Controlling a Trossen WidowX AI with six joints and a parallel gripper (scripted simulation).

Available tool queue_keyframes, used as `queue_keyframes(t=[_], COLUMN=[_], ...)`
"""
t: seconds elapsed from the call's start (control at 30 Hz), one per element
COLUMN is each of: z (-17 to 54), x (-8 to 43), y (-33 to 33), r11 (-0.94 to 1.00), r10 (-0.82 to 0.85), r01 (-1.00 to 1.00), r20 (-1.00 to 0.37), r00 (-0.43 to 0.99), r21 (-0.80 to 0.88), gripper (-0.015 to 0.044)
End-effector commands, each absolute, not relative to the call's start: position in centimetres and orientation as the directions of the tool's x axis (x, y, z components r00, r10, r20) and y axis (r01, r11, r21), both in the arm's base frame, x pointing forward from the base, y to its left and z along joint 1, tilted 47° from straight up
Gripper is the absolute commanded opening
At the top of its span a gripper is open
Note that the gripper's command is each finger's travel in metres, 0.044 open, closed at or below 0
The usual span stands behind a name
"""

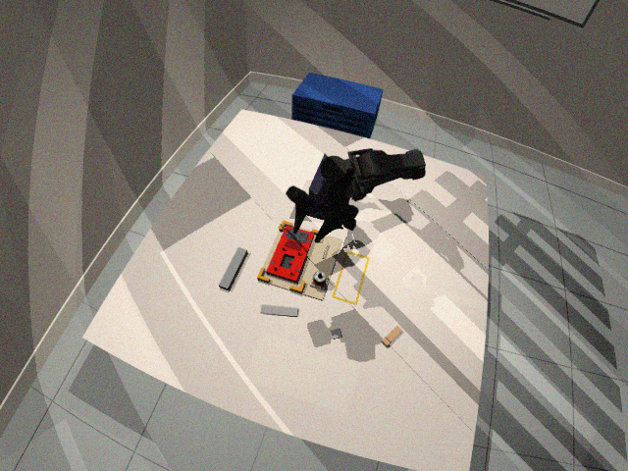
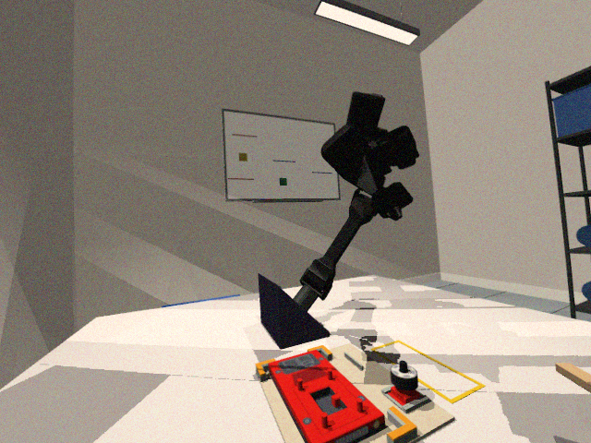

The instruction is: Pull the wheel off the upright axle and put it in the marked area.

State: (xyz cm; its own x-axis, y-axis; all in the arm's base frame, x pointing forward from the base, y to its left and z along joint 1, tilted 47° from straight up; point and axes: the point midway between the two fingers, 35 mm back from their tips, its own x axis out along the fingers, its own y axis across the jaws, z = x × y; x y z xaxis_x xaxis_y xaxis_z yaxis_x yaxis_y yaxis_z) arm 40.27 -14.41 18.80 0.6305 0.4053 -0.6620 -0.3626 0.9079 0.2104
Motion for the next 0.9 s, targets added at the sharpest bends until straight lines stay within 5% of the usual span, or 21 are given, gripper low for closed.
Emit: queue_keyframes(t=[0.0, 0.43, 0.87], z=[15.5, 9.5, 8.7], x=[40.1, 35.8, 36.2], y=[-10.2, 1.6, 1.0], r11=[0.852, 0.686, 0.685], r10=[0.518, 0.712, 0.713], r01=[-0.351, -0.116, -0.111], r20=[-0.714, -0.696, -0.694], r00=[0.47, -0.092, -0.1], r21=[0.388, 0.718, 0.72], gripper=[0.03, 0.03, 0.03])
